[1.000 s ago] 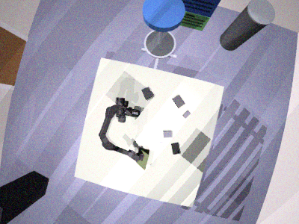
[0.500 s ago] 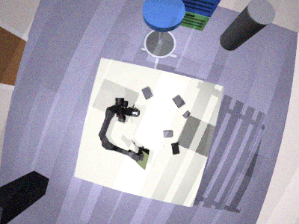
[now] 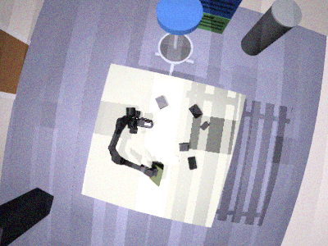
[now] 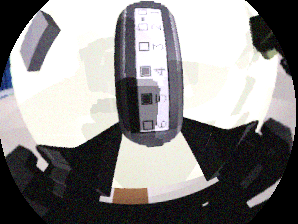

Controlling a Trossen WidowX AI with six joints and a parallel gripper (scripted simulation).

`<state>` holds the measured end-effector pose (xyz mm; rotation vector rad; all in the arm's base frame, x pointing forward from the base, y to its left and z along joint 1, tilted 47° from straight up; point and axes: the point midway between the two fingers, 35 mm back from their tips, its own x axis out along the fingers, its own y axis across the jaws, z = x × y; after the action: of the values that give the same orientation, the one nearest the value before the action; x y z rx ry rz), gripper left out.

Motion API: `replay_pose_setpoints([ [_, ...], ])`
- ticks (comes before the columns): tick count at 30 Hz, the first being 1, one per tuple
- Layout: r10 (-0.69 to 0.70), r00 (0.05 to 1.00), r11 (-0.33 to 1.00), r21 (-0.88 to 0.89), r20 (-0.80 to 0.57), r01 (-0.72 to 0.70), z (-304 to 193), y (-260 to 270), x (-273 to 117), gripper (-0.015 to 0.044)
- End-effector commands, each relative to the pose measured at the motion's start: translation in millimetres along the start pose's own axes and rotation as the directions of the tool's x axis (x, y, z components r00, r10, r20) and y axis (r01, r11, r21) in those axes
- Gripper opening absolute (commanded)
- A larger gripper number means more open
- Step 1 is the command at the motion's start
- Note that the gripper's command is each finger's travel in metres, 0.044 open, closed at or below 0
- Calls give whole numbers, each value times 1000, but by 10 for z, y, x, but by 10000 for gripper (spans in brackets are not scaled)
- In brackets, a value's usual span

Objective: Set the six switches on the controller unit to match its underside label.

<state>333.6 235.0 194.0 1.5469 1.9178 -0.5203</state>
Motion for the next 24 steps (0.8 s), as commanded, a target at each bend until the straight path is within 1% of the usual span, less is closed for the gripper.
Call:
replay_pose_setpoints([
  [1, 0, 1000, 1000, 17, 11, 0, 42, -5, 29, 338],
  [24, 0, 1000, 1000, 17, 10, -1, 0, -4, 207, 338],
])
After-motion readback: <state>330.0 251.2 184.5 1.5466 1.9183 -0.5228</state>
